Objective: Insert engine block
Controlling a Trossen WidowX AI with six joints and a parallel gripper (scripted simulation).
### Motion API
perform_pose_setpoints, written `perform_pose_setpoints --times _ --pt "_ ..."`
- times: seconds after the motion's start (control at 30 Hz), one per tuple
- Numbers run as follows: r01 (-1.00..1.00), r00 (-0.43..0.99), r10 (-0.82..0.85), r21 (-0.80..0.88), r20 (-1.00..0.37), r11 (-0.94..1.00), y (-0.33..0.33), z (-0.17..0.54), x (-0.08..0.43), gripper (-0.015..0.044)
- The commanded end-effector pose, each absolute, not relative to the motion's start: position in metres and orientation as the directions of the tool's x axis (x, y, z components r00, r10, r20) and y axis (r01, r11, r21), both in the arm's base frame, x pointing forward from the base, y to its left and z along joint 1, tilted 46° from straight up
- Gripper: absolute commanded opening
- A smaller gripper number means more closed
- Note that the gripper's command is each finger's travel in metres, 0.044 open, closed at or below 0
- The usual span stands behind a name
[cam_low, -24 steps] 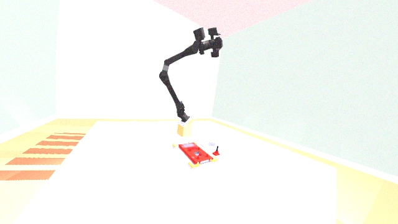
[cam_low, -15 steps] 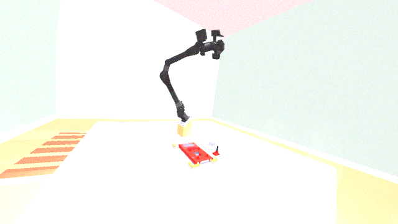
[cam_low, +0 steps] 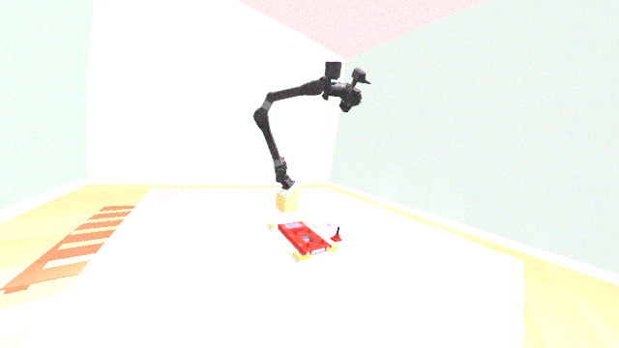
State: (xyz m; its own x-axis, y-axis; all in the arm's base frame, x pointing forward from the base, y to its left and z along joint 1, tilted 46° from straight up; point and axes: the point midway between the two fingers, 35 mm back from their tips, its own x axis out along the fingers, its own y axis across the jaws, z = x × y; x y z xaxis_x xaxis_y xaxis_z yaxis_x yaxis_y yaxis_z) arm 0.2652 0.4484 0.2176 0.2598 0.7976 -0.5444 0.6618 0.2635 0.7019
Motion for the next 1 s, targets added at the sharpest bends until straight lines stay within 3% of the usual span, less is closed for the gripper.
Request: perform_pose_setpoints --times 0.0,0.5,0.97 --pt "0.739 0.297 0.727 0.631 -0.619 0.235 0.433 0.186 0.279 0.0440" --pt "0.910 0.352 0.427 0.411 -0.833 0.052 0.364 0.088 0.309 0.0440" --pt "0.942 0.304 0.082 0.286 -0.949 -0.178 0.277 0.010 0.313 0.0440"
